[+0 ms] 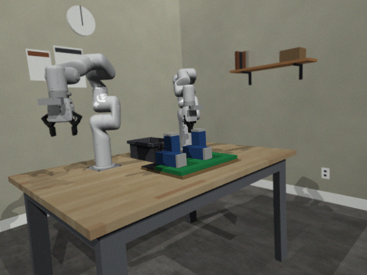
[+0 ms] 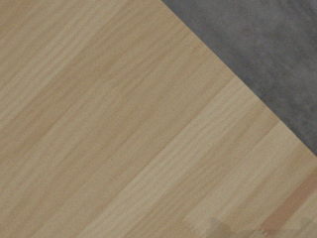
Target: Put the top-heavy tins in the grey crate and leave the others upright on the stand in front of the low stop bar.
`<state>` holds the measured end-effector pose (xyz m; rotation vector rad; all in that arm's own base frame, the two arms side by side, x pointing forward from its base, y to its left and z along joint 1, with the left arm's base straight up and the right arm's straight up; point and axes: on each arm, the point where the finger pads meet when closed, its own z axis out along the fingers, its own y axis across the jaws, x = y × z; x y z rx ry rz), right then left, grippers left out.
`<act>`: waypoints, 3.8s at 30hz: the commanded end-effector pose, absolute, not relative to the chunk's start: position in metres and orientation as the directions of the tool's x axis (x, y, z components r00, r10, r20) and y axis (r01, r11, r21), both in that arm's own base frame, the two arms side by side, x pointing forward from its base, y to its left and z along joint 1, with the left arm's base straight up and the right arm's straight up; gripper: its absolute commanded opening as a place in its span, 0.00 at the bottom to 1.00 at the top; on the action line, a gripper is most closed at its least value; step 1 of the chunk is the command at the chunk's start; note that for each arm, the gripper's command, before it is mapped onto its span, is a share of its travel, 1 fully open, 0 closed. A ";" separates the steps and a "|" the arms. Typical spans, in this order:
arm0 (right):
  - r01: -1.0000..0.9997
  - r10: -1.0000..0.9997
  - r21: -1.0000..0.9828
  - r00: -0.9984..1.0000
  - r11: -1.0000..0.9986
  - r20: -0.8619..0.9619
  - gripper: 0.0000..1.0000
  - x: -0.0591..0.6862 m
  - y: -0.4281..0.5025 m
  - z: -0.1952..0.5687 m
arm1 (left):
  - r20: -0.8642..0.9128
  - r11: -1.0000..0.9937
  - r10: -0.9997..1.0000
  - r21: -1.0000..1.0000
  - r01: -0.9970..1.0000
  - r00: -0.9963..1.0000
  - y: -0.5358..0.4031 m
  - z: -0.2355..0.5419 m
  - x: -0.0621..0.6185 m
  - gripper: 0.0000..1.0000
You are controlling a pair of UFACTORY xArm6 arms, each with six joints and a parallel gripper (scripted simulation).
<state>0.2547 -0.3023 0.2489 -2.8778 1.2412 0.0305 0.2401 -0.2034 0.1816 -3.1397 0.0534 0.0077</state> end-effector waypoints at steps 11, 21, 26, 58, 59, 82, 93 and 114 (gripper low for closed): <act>-0.727 -0.727 0.001 0.686 -0.686 -0.017 1.00 0.255 -0.303 0.250 | -0.002 -0.999 -0.034 0.002 -0.034 0.999 -0.205 0.169 0.242 0.00; -0.727 -0.727 0.001 0.686 -0.686 -0.017 1.00 0.255 -0.303 0.250 | -0.001 -0.999 -0.035 0.000 -0.035 0.999 -0.204 0.168 0.241 0.00; -0.727 -0.727 0.001 0.686 -0.686 -0.017 1.00 0.255 -0.303 0.250 | -0.001 -0.999 -0.035 0.000 -0.035 0.999 -0.204 0.168 0.241 0.00; -0.727 -0.727 0.001 0.686 -0.686 -0.017 1.00 0.255 -0.303 0.250 | -0.001 -0.999 -0.035 0.000 -0.035 0.999 -0.205 0.168 0.257 0.00; -0.727 -0.727 0.001 0.686 -0.686 -0.017 1.00 0.255 -0.303 0.250 | -0.001 -0.999 -0.035 0.000 -0.035 0.999 -0.205 0.168 0.257 0.00; -0.727 -0.727 0.001 0.686 -0.686 -0.017 1.00 0.255 -0.303 0.250 | -0.001 -0.999 -0.035 0.000 -0.035 0.999 -0.206 0.168 0.269 0.00; -0.727 -0.727 0.001 0.686 -0.686 -0.017 1.00 0.255 -0.303 0.250 | -0.001 -0.999 -0.035 0.000 -0.035 0.999 -0.206 0.168 0.273 0.00; -0.727 -0.727 0.001 0.686 -0.686 -0.017 1.00 0.255 -0.303 0.250 | -0.001 -0.999 -0.034 0.000 -0.034 0.999 -0.206 0.168 0.281 0.00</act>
